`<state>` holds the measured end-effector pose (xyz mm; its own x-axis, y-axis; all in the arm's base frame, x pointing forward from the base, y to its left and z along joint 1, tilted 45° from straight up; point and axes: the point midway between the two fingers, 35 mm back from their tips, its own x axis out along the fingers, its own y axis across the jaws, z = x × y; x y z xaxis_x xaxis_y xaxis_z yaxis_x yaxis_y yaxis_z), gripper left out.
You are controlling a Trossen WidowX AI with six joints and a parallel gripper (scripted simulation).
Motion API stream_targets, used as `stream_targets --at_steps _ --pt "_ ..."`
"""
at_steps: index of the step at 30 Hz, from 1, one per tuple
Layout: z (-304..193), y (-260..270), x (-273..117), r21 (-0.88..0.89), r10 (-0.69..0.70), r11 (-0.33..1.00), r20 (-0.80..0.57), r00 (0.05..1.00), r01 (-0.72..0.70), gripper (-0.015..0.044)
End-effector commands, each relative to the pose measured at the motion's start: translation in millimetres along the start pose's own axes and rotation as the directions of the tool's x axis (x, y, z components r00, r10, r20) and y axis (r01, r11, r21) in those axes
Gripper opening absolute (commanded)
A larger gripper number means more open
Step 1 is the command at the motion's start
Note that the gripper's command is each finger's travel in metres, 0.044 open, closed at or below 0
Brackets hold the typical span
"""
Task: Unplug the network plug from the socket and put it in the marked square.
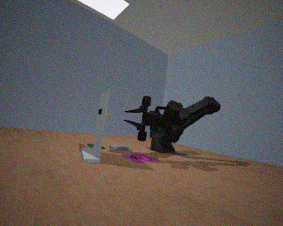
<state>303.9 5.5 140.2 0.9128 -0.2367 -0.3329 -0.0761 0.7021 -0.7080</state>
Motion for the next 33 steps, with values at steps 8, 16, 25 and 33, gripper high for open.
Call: stream_targets --at_steps 8,16,25,33 --pt "4 0 17 -0.002 -0.002 1.000 0.006 1.000 0.002 0.0156" --pt "7 -1 25 -0.002 -0.002 1.000 0.007 1.000 0.002 0.0156" --pt "11 -1 34 -0.002 -0.002 1.000 0.007 1.000 0.002 0.0156" --pt "13 -2 42 -0.002 -0.003 1.000 0.007 1.000 0.003 0.0156"
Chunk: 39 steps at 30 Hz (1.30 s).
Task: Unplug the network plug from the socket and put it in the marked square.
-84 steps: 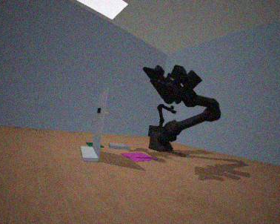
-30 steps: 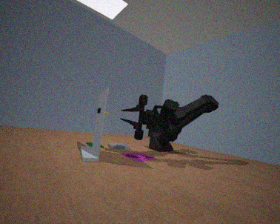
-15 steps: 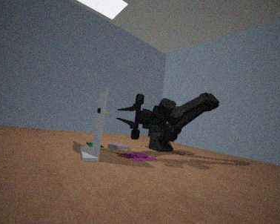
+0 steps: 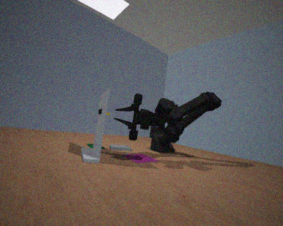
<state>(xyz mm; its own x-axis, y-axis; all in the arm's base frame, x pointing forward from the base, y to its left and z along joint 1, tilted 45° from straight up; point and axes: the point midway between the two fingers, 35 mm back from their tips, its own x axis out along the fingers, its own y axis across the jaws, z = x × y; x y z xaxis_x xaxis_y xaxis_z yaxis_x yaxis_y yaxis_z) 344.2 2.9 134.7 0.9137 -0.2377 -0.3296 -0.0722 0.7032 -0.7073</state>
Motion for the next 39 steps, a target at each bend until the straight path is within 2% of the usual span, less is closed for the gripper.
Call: stream_targets --at_steps 1,30,31,39 --pt "3 0 4 -0.005 0.000 1.000 0.006 1.000 0.000 0.0156" --pt "9 1 34 -0.005 -0.001 1.000 0.007 1.000 0.001 0.0156" --pt "9 1 34 -0.005 -0.001 1.000 0.007 1.000 0.001 0.0130" --pt "9 1 34 -0.005 -0.001 1.000 0.007 1.000 0.001 0.0076"
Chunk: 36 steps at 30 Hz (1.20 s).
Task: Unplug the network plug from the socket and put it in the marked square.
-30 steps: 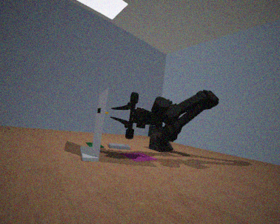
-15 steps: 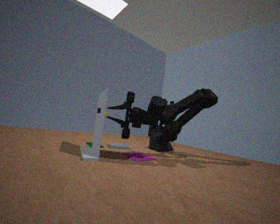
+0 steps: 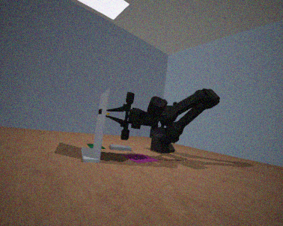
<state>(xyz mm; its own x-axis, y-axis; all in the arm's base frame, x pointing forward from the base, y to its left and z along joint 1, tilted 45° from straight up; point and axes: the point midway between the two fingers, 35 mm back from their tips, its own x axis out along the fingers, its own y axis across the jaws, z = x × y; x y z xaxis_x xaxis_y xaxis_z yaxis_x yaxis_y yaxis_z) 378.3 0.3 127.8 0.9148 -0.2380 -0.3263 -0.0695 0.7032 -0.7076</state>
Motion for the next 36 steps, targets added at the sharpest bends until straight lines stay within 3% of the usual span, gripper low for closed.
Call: stream_targets --at_steps 1,12,36 --pt "1.0 0.0 0.2 -0.006 0.001 1.000 0.005 1.000 -0.001 0.0070" --pt "1.0 0.0 0.2 -0.006 0.001 1.000 0.005 1.000 -0.001 0.0000" --pt "-1.8 0.1 -9.5 -0.006 0.002 1.000 0.004 1.000 -0.002 0.0000"
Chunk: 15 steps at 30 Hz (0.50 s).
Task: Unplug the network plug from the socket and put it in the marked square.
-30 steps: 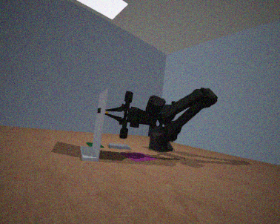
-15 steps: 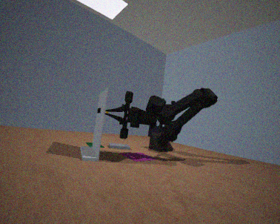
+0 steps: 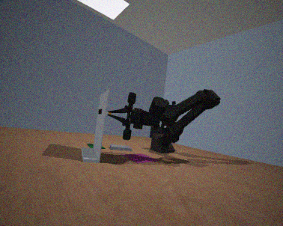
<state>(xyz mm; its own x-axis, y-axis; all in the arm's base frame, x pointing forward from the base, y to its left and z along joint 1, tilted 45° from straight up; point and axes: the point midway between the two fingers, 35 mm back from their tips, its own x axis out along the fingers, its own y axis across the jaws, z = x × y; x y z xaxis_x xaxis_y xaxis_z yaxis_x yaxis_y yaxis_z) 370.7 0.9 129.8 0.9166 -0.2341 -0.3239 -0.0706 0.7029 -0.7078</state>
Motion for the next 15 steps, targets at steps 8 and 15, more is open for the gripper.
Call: stream_targets --at_steps 8,15 --pt "-1.5 0.6 -5.6 -0.005 0.001 1.000 -0.001 1.000 -0.001 0.0000" --pt "-2.2 0.6 -8.8 -0.005 0.001 1.000 -0.001 1.000 -0.001 0.0000"
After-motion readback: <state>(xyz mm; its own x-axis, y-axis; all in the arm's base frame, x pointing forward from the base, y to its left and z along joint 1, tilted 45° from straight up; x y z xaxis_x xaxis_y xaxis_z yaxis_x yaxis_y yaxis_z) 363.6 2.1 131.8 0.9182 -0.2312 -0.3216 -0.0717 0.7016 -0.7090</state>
